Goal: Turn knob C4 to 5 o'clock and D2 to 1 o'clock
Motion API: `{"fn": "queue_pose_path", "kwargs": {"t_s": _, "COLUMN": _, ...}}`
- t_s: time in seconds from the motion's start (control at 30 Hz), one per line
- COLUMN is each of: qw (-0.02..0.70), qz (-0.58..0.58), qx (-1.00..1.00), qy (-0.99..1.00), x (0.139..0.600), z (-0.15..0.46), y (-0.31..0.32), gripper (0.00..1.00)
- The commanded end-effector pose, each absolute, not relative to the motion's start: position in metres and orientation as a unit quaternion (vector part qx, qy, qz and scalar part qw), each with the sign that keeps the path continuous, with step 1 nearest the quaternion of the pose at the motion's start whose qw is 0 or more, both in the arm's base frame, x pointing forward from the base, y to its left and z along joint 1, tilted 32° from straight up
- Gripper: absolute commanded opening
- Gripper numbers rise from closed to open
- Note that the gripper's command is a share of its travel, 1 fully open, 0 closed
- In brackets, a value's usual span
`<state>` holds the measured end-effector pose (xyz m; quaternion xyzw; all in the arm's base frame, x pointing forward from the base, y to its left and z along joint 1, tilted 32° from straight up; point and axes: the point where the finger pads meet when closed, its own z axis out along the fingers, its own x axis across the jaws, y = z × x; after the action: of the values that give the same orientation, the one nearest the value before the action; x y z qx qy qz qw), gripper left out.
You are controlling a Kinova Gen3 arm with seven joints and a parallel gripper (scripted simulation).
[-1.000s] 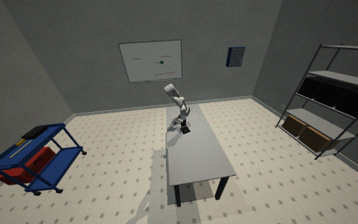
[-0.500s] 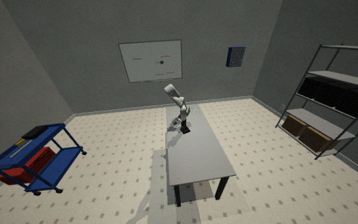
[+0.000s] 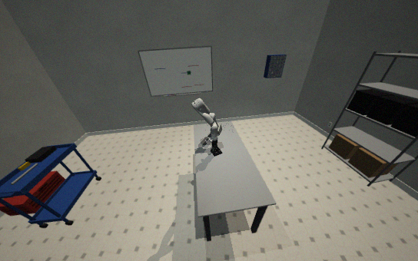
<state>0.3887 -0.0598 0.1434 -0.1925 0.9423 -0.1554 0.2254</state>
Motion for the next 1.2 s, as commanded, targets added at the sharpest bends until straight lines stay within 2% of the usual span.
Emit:
{"fn": "queue_pose_path", "kwargs": {"t_s": 0.0, "qw": 0.227, "qz": -0.154, "qx": -0.19, "qy": 0.943, "x": 0.3893, "z": 0.1438, "y": -0.0586, "gripper": 0.3}}
{"fn": "queue_pose_path", "kwargs": {"t_s": 0.73, "qw": 0.228, "qz": -0.152, "qx": -0.183, "qy": 0.944, "x": 0.3893, "z": 0.1438, "y": -0.0586, "gripper": 0.3}}
{"fn": "queue_pose_path", "kwargs": {"t_s": 0.77, "qw": 0.228, "qz": -0.152, "qx": -0.183, "qy": 0.944, "x": 0.3893, "z": 0.1438, "y": -0.0586, "gripper": 0.46}}
{"fn": "queue_pose_path", "kwargs": {"t_s": 1.17, "qw": 0.228, "qz": -0.152, "qx": -0.183, "qy": 0.944, "x": 0.3893, "z": 0.1438, "y": -0.0586, "gripper": 0.46}}
